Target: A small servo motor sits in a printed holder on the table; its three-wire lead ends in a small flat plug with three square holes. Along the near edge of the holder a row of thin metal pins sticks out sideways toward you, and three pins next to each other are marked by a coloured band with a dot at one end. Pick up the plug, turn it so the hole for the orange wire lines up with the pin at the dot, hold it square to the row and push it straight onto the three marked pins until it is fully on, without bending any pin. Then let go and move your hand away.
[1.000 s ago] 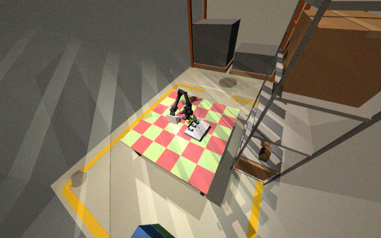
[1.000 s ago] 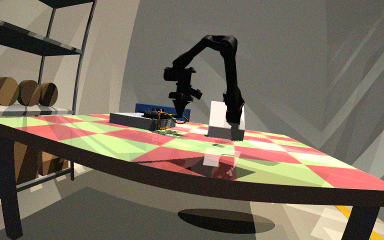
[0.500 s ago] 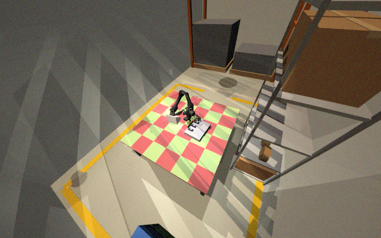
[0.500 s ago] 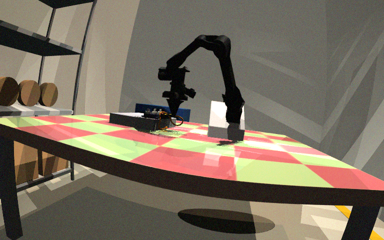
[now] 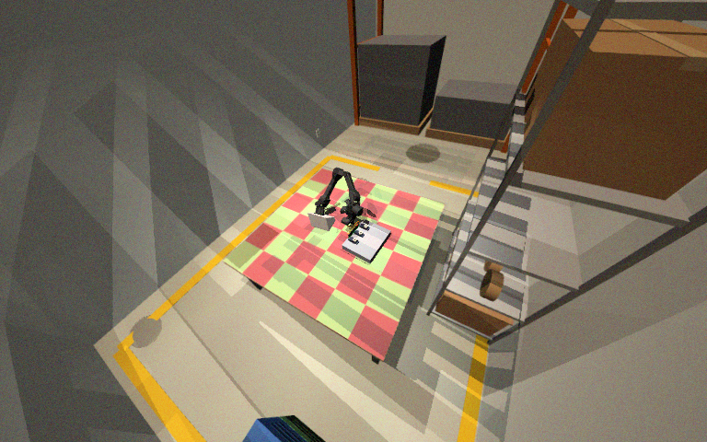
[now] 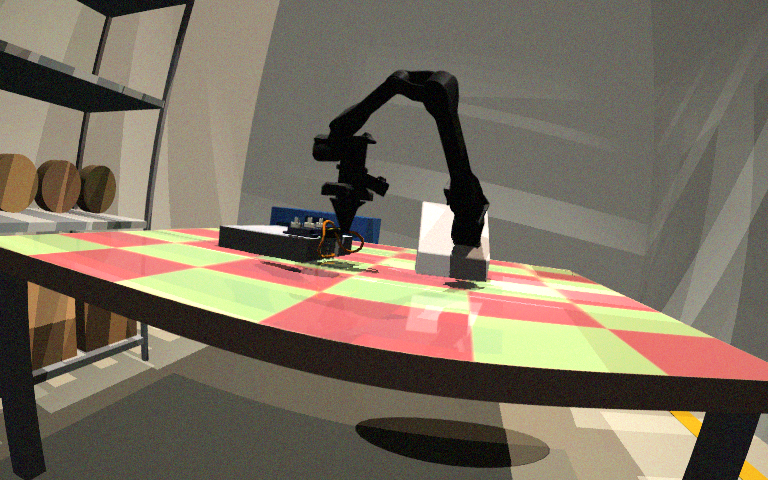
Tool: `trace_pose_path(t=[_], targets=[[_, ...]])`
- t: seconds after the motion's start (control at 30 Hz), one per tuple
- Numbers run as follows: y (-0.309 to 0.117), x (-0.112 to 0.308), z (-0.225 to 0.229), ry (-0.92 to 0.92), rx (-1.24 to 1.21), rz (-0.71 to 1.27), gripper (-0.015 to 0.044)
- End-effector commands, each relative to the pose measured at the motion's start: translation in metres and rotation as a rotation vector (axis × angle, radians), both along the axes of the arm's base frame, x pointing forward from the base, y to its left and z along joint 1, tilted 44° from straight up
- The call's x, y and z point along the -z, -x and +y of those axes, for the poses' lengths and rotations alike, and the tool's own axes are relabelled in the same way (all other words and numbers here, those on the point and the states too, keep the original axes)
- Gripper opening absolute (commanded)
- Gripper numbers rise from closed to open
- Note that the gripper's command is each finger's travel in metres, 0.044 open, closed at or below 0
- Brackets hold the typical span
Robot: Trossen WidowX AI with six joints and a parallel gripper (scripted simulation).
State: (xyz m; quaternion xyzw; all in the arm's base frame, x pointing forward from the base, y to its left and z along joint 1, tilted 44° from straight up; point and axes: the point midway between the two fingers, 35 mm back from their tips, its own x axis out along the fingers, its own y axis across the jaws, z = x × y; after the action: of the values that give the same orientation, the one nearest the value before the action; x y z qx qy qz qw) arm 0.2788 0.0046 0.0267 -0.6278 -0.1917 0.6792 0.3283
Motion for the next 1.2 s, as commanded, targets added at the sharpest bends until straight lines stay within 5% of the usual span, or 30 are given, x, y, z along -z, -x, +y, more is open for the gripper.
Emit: trace_pose_path(t=[0.0, 1.17], targets=[[-0.006, -0.004, -0.001, -0.001, 0.006, -0.018, 0.0], [-0.024, 0.003, -0.007, -0.001, 0.006, -0.019, 0.0]])
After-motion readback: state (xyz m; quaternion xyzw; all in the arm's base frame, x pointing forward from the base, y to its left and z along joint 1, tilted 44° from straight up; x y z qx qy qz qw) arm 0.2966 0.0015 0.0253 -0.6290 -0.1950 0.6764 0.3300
